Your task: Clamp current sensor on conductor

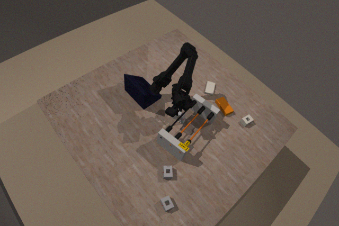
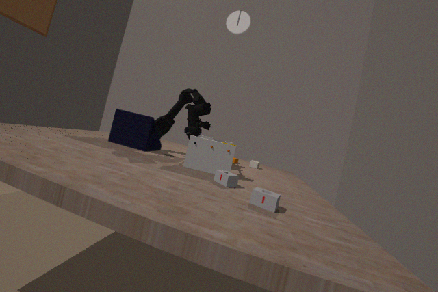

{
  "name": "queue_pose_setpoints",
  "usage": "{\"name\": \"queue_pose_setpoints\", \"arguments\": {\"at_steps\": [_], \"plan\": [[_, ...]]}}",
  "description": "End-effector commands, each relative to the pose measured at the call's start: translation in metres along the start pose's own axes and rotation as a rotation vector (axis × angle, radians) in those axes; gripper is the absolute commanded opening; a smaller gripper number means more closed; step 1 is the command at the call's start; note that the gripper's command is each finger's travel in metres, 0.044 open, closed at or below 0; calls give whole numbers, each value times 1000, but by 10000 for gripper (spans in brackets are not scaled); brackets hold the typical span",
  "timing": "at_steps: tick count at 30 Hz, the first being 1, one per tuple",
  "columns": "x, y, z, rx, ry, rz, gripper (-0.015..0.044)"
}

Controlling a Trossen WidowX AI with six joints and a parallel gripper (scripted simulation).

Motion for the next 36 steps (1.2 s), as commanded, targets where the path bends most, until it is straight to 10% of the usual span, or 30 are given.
{"name": "queue_pose_setpoints", "arguments": {"at_steps": [1,10,27,36], "plan": [[0,0,0,0,-1,1,146],[-4,-3,0,3,3,0,0],[-49,-15,-5,5,6,1,0],[-46,-13,-6,9,12,1,236]]}}
Point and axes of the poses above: the point midway between the two fingers, 35 mm back from their tips, its own y axis out along the fingers, its own z axis across the jaws, x = y × z, the point moved 7 cm from there along -y, back along the fingers, and after that the axes turned 8 degrees about y, right-handed, at the moved point
